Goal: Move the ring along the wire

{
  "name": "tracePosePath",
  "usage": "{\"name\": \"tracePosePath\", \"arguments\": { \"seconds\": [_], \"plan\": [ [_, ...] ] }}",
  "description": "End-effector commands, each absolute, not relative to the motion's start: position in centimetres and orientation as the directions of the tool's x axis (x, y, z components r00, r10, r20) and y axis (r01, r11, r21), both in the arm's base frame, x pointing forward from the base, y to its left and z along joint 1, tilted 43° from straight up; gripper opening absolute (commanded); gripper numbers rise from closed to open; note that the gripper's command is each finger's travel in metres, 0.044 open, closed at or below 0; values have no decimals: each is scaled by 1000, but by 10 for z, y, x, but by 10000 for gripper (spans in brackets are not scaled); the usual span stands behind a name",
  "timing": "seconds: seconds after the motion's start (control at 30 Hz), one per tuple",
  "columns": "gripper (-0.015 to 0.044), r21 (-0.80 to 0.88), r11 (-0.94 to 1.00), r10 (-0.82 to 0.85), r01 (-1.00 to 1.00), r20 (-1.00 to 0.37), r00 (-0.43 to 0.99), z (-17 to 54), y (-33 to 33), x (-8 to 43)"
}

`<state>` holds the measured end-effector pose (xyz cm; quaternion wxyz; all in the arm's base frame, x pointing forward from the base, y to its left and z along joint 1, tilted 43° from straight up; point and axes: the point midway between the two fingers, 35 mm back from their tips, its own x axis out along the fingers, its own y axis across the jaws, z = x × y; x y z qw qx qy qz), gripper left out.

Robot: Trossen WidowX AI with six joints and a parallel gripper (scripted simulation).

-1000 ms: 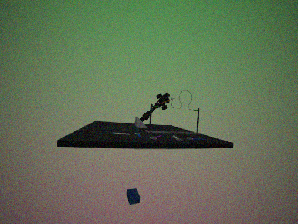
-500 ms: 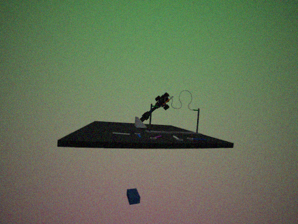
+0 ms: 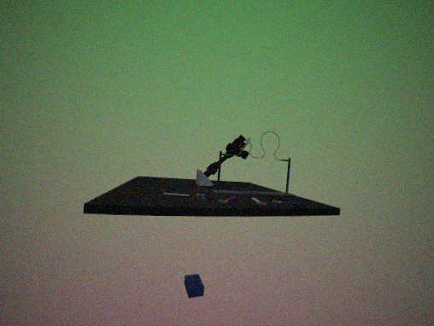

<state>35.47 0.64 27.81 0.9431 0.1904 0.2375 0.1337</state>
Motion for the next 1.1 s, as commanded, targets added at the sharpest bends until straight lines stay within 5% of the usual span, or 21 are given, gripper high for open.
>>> {"name": "tracePosePath", "arguments": {
  "seconds": [0.0, 1.07],
  "plan": [
    [-150, 500, 851, 378, -162, -369, 849, 280, 12, 354],
    [-150, 946, 293, 544, -137, -48, 838, 313, 43, 352]
  ]
}}
